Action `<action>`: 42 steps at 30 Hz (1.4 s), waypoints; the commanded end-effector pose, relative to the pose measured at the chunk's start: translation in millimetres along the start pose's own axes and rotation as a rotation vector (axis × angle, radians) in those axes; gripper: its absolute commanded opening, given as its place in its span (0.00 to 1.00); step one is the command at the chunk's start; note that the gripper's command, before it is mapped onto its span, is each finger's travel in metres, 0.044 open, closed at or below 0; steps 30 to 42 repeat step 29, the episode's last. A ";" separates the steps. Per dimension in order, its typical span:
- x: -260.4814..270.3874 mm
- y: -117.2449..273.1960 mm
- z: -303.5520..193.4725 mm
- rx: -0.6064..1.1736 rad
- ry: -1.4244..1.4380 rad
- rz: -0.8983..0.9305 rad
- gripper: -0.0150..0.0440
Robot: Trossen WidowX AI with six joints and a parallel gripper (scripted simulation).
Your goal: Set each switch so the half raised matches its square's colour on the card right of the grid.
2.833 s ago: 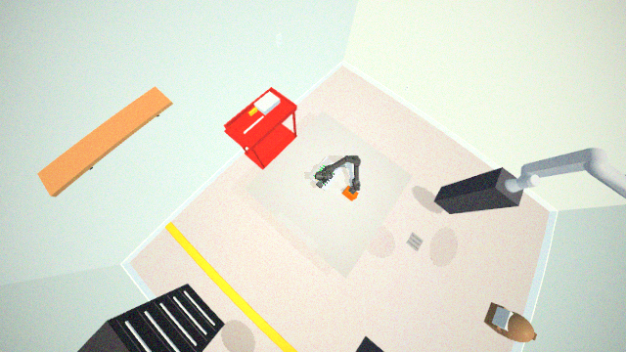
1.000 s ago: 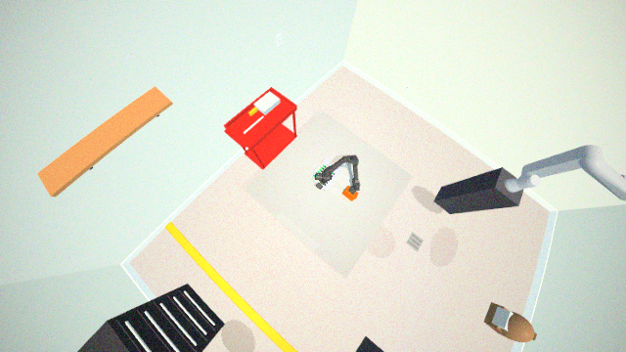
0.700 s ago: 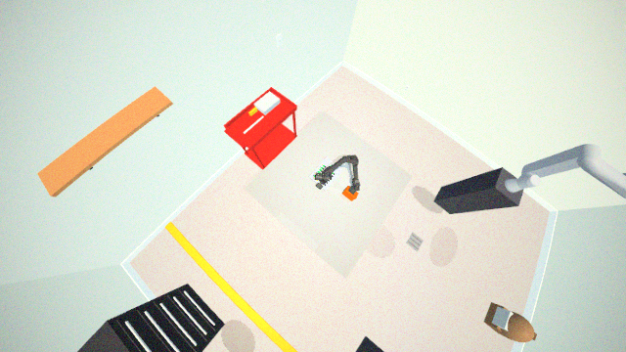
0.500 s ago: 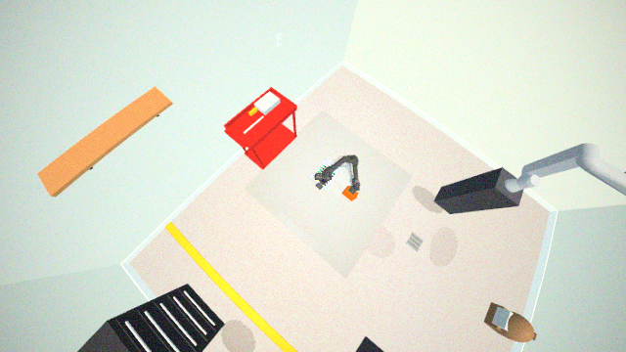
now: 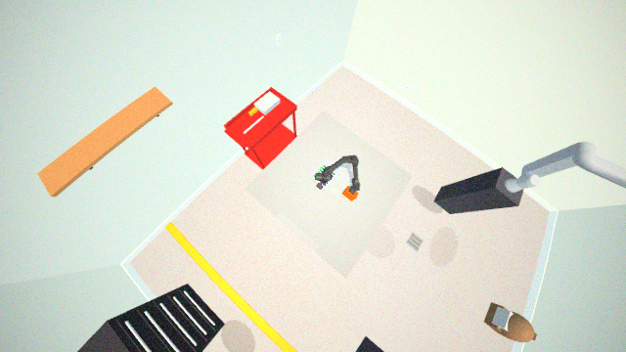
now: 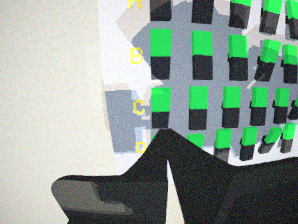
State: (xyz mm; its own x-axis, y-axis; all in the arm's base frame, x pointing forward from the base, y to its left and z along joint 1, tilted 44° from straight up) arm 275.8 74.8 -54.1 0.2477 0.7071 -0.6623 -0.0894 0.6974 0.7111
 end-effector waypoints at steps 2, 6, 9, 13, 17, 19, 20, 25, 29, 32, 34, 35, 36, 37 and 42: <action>3.0 51.7 4.0 -0.003 -0.009 0.014 0.25; 2.8 54.4 3.9 -0.002 -0.010 0.013 0.25; -8.4 55.8 14.0 -0.001 -0.016 0.017 0.25; -50.8 59.5 44.4 -0.002 -0.017 0.015 0.25; -63.1 60.3 51.3 -0.003 -0.010 0.010 0.25; -63.1 60.3 51.3 -0.003 -0.010 0.010 0.25; -63.1 60.3 51.3 -0.003 -0.010 0.010 0.25; -63.1 60.3 51.3 -0.003 -0.010 0.010 0.25; -63.1 60.3 51.3 -0.003 -0.010 0.010 0.25; -63.1 60.3 51.3 -0.003 -0.010 0.010 0.25; -63.1 60.3 51.3 -0.003 -0.010 0.010 0.25; -63.1 60.3 51.3 -0.003 -0.010 0.010 0.25; -63.1 60.3 51.3 -0.003 -0.010 0.010 0.25; -63.1 60.3 51.3 -0.003 -0.010 0.010 0.25; -63.1 60.3 51.3 -0.003 -0.010 0.010 0.25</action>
Point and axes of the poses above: the point midway between the two fingers, 35 mm back from their tips, its own y axis back along the fingers, its own x axis across the jaws, z = x × y, the point moved 3 cm from there along y, back along the fingers, and after that the axes turned 15 degrees about -y, right-handed, at the moved point
